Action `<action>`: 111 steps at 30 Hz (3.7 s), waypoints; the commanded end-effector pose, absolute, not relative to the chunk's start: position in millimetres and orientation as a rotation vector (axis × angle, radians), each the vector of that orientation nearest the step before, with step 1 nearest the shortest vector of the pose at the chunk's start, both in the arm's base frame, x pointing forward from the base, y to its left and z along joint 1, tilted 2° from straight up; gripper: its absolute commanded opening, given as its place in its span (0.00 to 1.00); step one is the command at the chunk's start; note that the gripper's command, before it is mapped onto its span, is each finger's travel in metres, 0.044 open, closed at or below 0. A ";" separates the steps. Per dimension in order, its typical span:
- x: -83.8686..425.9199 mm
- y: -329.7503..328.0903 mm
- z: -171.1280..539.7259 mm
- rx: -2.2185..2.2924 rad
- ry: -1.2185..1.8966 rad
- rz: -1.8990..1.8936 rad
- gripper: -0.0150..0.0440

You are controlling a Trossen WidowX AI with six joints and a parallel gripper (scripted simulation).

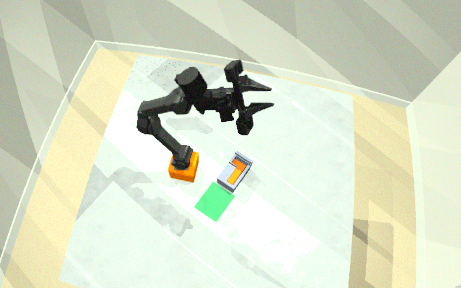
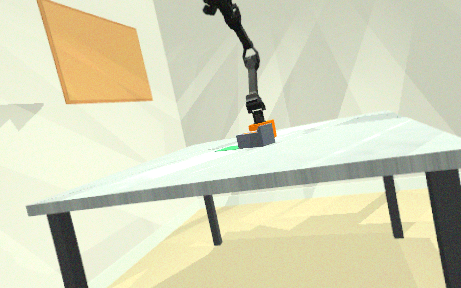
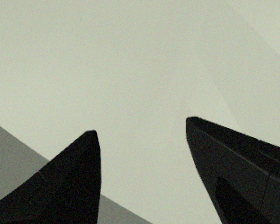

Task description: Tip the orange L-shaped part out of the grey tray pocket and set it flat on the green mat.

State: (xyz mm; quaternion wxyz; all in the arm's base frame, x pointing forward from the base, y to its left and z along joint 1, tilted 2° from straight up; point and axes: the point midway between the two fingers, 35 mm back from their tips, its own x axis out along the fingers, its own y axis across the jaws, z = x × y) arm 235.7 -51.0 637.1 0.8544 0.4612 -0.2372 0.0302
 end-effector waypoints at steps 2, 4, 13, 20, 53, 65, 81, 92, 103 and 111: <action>300.0 -51.5 565.1 0.983 -0.243 -0.045 0.56; 322.4 -48.4 531.9 0.977 -0.131 -0.085 0.56; 381.0 -18.0 362.6 0.904 0.420 -0.250 0.56; 366.4 15.4 224.7 0.750 0.897 -0.361 0.56; 280.5 40.8 13.3 0.438 1.493 -0.470 0.56; 280.8 40.2 -6.7 0.437 1.493 -0.470 0.56; 280.5 39.9 -15.7 0.437 1.493 -0.470 0.56; 285.4 46.7 -7.2 0.441 1.490 -0.467 0.56; 285.7 46.3 61.1 0.438 1.492 -0.469 0.56; 278.6 43.0 94.8 0.438 1.493 -0.469 0.56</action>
